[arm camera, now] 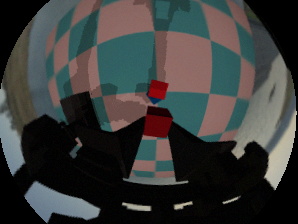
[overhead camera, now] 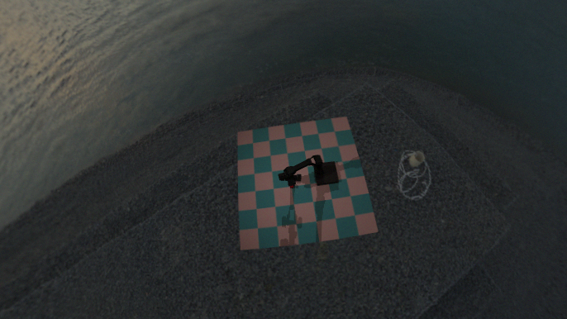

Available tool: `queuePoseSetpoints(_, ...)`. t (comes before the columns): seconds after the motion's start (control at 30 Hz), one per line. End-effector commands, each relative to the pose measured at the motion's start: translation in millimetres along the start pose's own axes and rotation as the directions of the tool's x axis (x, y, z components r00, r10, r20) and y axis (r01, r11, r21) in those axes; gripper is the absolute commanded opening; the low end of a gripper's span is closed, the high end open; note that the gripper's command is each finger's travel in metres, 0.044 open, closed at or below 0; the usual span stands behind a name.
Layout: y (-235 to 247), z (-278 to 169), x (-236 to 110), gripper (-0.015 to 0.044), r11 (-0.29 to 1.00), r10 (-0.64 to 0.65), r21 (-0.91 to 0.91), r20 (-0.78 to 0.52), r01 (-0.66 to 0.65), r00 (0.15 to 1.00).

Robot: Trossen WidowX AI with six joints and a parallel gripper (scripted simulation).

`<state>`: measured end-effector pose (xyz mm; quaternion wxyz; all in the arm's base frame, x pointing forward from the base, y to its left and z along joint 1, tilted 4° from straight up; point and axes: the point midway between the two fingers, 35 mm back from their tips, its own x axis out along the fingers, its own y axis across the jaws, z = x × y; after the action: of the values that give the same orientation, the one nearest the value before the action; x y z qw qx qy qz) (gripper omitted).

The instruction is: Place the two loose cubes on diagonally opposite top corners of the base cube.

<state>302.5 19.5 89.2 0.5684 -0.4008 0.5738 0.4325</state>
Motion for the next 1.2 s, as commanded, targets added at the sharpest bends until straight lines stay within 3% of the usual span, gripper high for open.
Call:
queuePoseSetpoints(0.0,3,3,2,0.0105,1.000,-0.001,0.009,0.006,0.001,1.000)
queuePoseSetpoints(0.3,5,2,29,0.0105,1.000,-0.001,0.009,0.006,0.001,1.000)
queuePoseSetpoints(0.77,5,2,31,0.0105,1.000,-0.001,0.009,0.006,0.001,1.000)
queuePoseSetpoints(1.17,3,3,59,0.0105,1.000,-0.001,0.010,0.006,0.001,1.000)
